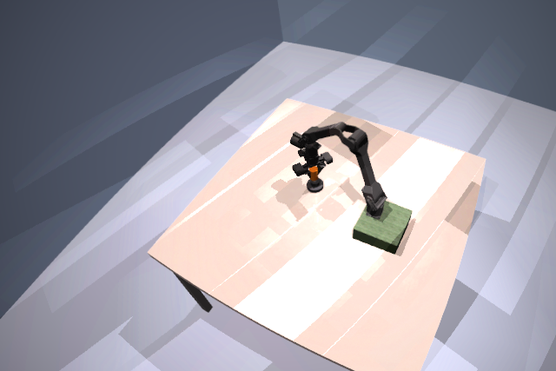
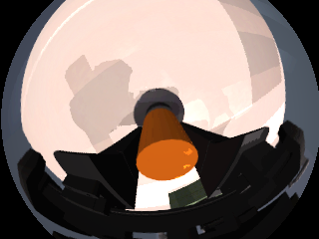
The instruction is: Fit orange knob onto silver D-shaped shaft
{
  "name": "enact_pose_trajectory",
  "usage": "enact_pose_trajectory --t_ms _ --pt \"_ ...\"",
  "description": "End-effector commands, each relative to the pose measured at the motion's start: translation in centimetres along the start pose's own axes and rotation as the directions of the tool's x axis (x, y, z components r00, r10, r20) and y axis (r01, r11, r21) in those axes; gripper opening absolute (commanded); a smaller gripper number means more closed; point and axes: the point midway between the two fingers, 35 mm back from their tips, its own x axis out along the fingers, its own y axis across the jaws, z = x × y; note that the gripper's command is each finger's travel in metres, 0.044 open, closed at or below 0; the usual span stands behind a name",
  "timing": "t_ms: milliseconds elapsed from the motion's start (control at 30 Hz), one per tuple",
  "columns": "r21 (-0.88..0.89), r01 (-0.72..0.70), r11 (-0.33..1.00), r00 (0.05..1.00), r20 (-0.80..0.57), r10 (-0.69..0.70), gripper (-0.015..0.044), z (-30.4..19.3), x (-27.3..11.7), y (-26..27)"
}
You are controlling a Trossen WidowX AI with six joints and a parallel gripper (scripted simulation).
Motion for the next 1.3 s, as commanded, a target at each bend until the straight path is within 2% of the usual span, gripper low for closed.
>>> enact_pose_trajectory --t_ms 0,400,633,1267 --pt "0.003 0.001 1.000 1.000 0.005 -0.001 0.0000 0.31 0.11 0.06" --pt "0.012 0.001 1.000 1.000 0.005 -0.001 0.0000 0.27 -0.47 0.04" --pt "0.211 0.000 0.978 1.000 0.005 -0.001 0.0000 -0.01 -0.59 -0.08" --pt "0.211 0.000 0.978 1.000 0.004 -0.001 0.0000 -0.38 0.08 -0.21"
